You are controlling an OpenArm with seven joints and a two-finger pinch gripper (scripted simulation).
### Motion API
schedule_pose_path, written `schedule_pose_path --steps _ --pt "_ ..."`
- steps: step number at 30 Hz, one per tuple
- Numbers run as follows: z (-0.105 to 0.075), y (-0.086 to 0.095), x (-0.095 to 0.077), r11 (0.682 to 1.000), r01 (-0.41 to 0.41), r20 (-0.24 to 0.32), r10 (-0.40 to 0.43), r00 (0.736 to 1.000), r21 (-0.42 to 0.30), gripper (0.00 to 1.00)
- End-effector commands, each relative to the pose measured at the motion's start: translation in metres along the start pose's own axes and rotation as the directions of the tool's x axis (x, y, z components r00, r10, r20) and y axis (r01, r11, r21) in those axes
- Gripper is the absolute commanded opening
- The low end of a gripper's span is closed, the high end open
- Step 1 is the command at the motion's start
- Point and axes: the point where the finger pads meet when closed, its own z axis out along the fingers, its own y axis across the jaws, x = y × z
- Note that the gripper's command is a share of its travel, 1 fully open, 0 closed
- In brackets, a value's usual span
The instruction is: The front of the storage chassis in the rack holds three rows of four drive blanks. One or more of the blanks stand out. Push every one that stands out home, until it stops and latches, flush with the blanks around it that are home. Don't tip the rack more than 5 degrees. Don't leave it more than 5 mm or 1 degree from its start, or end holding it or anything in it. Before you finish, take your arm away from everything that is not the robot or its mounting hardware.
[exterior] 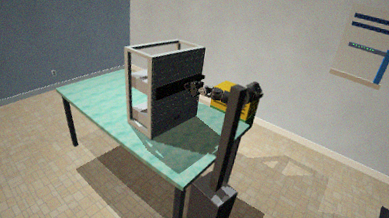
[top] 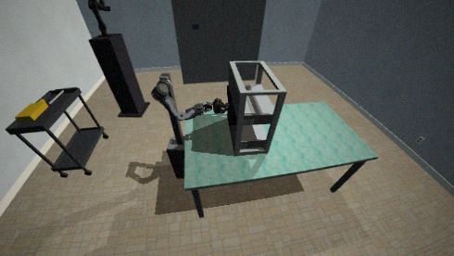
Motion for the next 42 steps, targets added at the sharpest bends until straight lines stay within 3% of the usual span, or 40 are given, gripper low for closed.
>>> schedule_pose_path --steps 1,35,42 --pt "0.002 0.044 0.005 0.990 0.006 -0.016 -0.008 1.000 -0.142 0.00" --pt "0.004 0.050 0.006 0.990 0.006 -0.015 -0.008 1.000 -0.141 0.00" --pt "-0.013 0.051 0.007 0.989 0.005 -0.019 -0.008 1.000 -0.148 0.00"
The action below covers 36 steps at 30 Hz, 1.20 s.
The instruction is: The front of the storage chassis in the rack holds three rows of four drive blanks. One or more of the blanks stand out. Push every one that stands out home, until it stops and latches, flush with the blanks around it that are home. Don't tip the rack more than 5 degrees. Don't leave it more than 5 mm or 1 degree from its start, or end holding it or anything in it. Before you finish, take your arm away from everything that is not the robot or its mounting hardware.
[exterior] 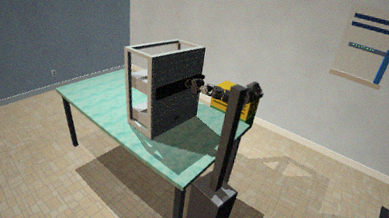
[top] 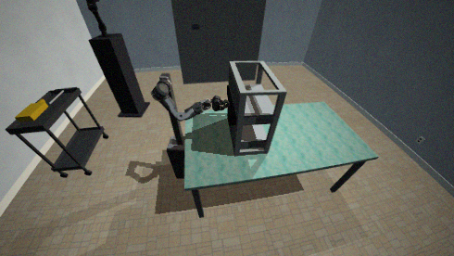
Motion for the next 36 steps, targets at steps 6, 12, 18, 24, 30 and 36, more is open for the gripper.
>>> schedule_pose_path --steps 6,12,18,24,30,36 --pt "-0.021 0.025 0.000 0.996 0.002 0.005 -0.001 1.000 -0.090 0.00" --pt "-0.061 0.024 0.000 0.996 0.002 0.006 -0.002 1.000 -0.090 0.00" --pt "-0.086 0.023 0.001 0.996 0.002 0.006 -0.002 1.000 -0.091 0.00" --pt "-0.088 0.022 0.000 0.996 0.003 0.008 -0.002 1.000 -0.088 0.00" --pt "-0.090 -0.003 -0.004 0.996 0.004 0.010 -0.003 1.000 -0.085 0.00" --pt "-0.093 -0.030 -0.007 0.996 0.003 0.008 -0.002 1.000 -0.088 0.00"
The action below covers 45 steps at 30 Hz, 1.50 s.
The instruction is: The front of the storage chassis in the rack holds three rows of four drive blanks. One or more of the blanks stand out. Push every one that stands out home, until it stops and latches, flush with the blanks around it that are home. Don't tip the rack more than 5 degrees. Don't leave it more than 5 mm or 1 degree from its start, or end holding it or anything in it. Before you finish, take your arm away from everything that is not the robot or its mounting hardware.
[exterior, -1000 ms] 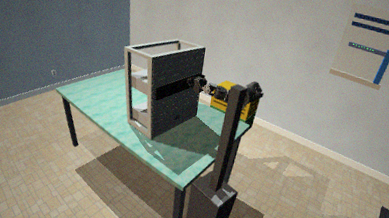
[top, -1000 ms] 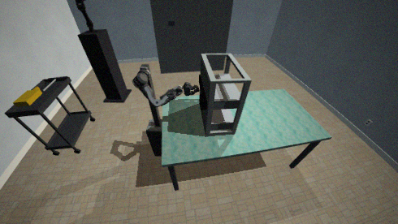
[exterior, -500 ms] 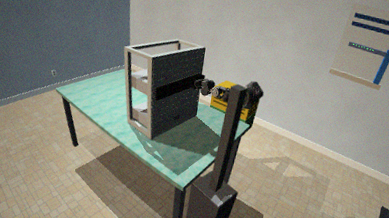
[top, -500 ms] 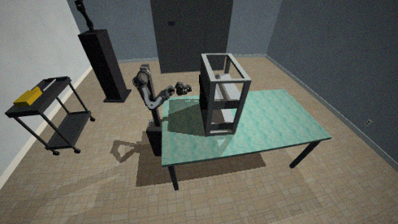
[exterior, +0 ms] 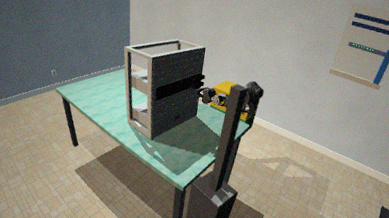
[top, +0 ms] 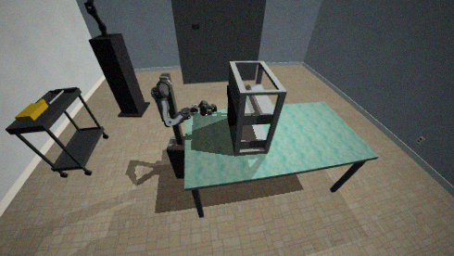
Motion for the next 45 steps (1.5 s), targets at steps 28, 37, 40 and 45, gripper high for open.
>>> schedule_pose_path --steps 28,37,40,45 --pt "0.066 0.011 0.000 0.999 -0.001 -0.003 0.001 1.000 -0.034 0.00" --pt "0.066 0.011 0.000 0.999 -0.001 -0.003 0.001 1.000 -0.034 0.00" --pt "0.066 0.013 0.000 0.999 -0.001 -0.004 0.001 1.000 -0.036 0.00" --pt "0.067 0.016 0.001 0.999 -0.001 -0.003 0.001 1.000 -0.035 0.00"
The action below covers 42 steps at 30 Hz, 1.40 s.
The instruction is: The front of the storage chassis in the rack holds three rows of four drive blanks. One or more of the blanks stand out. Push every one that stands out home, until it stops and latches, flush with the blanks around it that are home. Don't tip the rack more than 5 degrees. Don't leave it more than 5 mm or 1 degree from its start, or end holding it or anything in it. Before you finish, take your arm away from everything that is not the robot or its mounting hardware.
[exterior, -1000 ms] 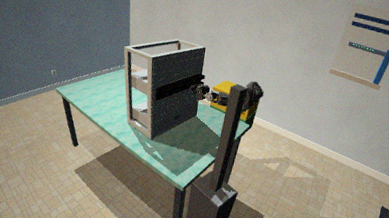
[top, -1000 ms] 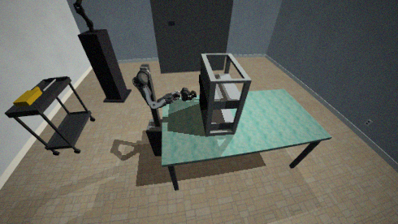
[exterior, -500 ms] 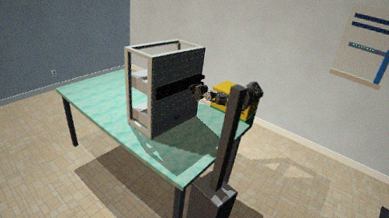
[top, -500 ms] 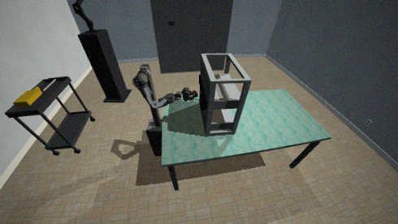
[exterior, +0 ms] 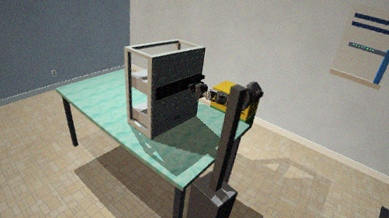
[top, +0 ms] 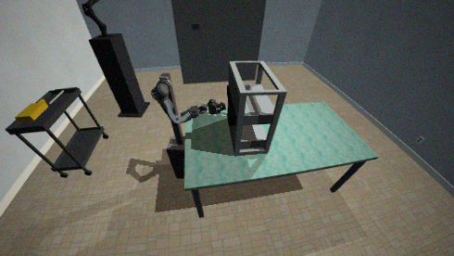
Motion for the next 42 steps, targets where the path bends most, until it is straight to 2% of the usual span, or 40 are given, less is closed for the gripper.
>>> schedule_pose_path --steps 1,16,22,33,42 --pt "0.000 0.001 0.001 1.000 0.000 0.000 0.000 1.000 0.001 0.00" --pt "0.000 0.001 0.000 1.000 0.000 0.001 0.000 1.000 0.002 0.00" --pt "0.010 -0.003 0.000 1.000 0.000 0.002 0.000 1.000 0.006 0.00" --pt "0.010 -0.002 0.000 1.000 0.000 0.001 0.000 1.000 0.004 0.00" --pt "0.020 0.001 0.000 1.000 0.000 0.002 0.000 1.000 0.005 0.00"
